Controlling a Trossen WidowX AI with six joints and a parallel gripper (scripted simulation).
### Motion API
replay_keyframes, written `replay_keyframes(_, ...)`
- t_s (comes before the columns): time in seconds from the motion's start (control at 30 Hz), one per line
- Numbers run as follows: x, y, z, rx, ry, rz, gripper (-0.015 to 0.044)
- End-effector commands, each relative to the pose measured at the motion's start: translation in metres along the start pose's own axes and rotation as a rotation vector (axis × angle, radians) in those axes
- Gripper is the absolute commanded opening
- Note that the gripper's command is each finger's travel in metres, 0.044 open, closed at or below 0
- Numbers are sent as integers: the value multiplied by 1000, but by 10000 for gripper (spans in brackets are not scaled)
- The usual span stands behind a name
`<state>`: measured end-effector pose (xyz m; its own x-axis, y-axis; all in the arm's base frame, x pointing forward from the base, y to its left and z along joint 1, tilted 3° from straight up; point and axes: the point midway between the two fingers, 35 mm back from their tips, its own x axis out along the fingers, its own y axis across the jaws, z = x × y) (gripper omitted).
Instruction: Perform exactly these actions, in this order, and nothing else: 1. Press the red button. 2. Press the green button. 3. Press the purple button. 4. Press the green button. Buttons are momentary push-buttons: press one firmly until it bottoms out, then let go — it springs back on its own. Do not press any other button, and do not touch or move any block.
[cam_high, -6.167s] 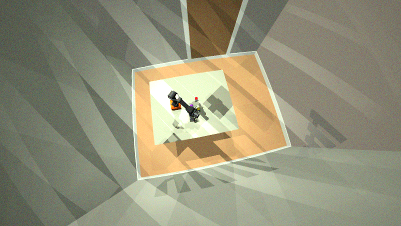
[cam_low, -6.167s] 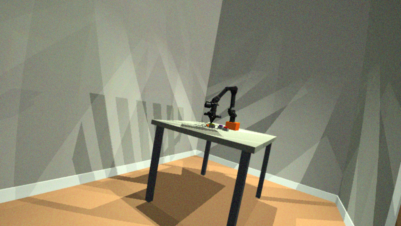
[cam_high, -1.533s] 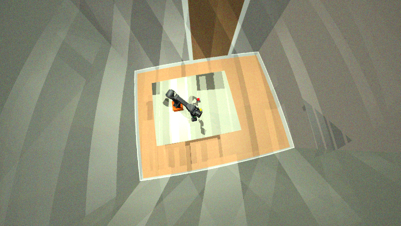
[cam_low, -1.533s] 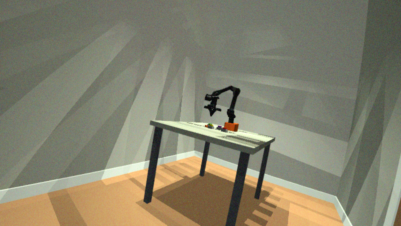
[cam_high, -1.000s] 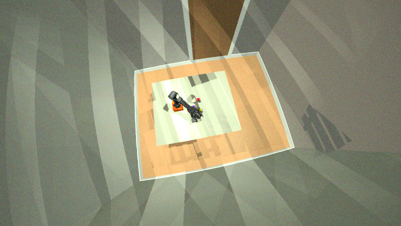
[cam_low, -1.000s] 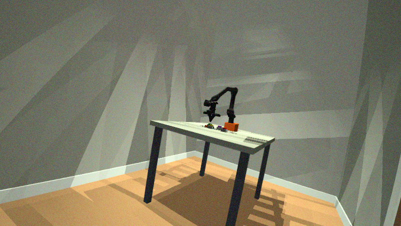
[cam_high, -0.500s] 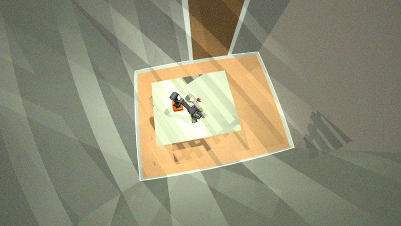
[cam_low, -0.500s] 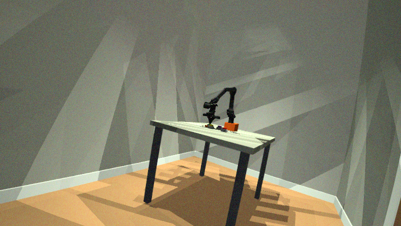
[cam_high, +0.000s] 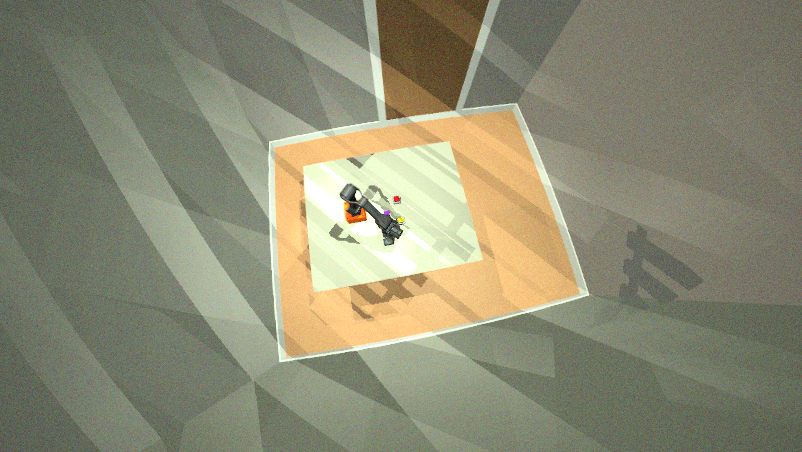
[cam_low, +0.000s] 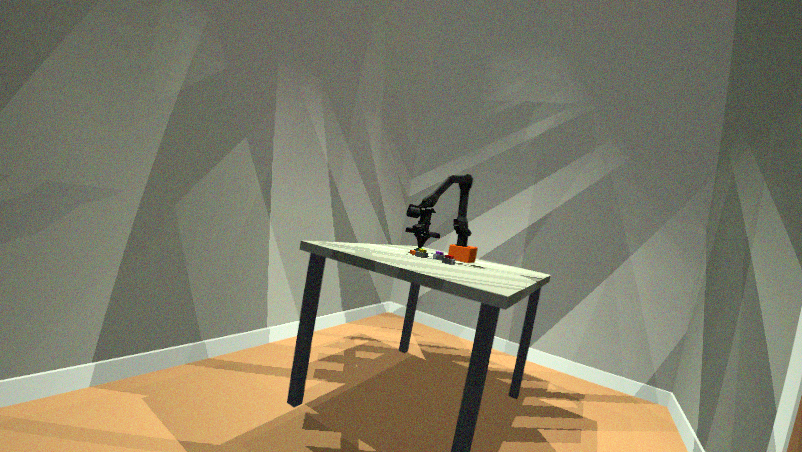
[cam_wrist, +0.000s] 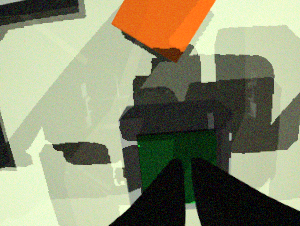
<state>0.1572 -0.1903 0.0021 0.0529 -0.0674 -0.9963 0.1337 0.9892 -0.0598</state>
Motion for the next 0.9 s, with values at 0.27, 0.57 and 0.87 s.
replay_keyframes(0.27,-33,2,-2,-3,3,9,20)
replay_keyframes(0.57,-47,67,64,-2,3,24,256)
replay_keyframes(0.87,-68,179,106,-2,4,36,400)
